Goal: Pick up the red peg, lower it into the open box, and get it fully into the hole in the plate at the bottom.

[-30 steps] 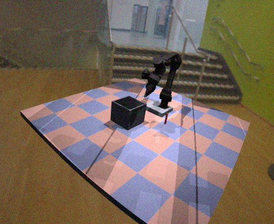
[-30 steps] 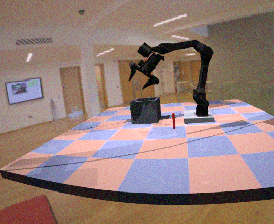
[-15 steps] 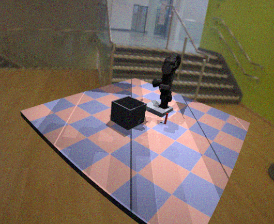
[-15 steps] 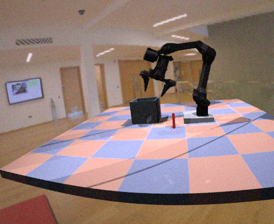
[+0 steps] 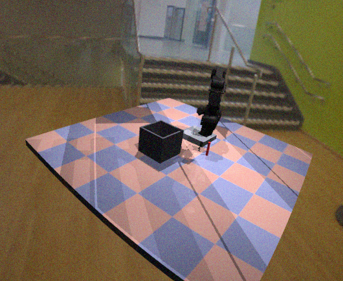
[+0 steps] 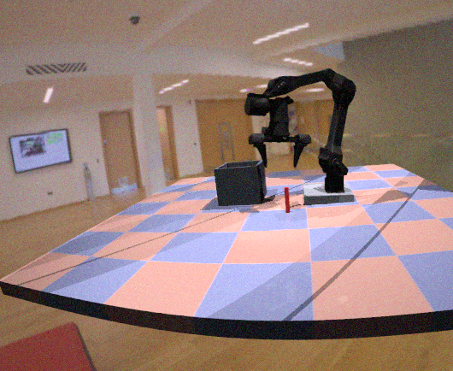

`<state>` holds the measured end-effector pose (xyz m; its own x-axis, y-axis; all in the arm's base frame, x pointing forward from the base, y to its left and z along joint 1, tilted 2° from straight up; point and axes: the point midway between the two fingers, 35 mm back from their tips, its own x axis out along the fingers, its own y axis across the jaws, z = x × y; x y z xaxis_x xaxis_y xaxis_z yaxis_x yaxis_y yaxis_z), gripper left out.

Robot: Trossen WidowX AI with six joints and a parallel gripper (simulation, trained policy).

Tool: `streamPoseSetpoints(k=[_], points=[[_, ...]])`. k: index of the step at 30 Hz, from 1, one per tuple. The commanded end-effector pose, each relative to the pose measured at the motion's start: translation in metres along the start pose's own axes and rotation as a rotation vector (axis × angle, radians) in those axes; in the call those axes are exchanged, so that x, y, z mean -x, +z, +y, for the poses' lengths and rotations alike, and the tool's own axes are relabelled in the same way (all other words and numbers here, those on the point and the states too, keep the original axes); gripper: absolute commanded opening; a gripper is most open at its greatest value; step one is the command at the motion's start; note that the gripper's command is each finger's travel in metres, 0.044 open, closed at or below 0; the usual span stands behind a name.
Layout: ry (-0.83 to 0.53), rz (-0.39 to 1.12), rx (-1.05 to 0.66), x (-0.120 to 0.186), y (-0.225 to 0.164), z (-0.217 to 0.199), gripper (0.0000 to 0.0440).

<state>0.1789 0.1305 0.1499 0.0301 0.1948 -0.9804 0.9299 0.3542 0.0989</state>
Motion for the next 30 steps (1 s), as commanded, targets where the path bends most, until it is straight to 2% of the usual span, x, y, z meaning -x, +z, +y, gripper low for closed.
streamPoseSetpoints(k=[1,14,30], points=[[-0.072,-0.005,-0.023,-0.011,-0.002,-0.012,0.0440],[-0.175,-0.038,-0.046,-0.046,0.001,-0.027,0.0440],[-0.197,-0.072,-0.103,-0.095,0.014,-0.035,0.0434]])
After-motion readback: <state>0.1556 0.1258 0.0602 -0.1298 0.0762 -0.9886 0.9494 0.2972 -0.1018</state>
